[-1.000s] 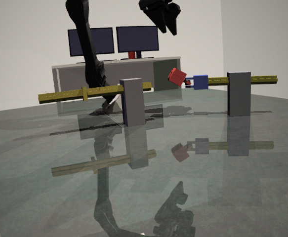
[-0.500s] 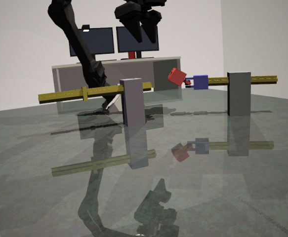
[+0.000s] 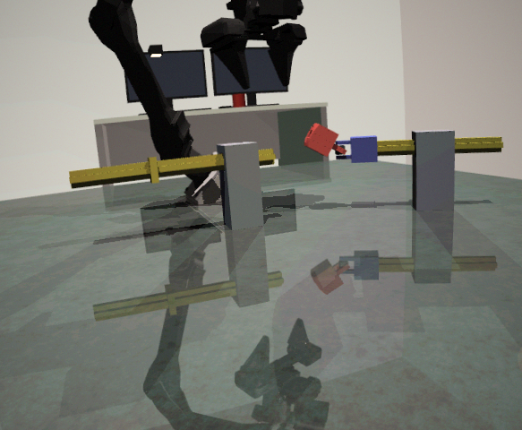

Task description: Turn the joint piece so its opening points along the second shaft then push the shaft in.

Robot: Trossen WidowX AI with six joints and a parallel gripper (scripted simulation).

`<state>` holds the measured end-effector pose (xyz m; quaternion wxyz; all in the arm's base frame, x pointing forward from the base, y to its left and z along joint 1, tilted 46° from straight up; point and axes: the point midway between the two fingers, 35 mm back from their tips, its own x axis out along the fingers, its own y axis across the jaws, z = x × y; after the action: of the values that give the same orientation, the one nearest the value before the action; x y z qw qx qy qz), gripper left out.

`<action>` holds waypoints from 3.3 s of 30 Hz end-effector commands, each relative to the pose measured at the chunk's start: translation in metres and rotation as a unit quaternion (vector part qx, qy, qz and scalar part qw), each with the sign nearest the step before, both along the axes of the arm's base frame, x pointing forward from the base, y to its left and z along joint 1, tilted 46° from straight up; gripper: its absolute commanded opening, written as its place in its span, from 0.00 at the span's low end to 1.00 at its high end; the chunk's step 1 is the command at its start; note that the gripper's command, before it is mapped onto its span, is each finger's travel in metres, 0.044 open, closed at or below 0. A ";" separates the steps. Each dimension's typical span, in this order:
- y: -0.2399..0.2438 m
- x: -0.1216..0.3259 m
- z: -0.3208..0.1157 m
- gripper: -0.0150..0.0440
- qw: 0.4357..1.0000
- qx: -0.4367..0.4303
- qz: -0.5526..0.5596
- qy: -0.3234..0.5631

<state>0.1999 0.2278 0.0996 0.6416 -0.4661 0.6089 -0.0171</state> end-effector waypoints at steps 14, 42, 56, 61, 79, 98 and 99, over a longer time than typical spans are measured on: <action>-0.012 0.006 -0.018 1.00 0.970 0.024 -0.193 -0.148; -0.031 0.013 -0.043 1.00 0.796 0.066 -0.455 -0.393; -0.041 0.016 -0.055 1.00 0.661 0.088 -0.549 -0.505; -0.045 0.017 -0.059 1.00 0.606 0.096 -0.575 -0.541; -0.058 0.019 -0.072 1.00 0.397 0.126 -0.635 -0.651; -0.023 0.028 -0.104 1.00 0.398 0.132 -0.637 -0.646; -0.020 0.029 -0.106 1.00 0.398 0.132 -0.637 -0.646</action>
<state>0.2268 0.1974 0.0012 0.7019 0.2934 0.1259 -0.6367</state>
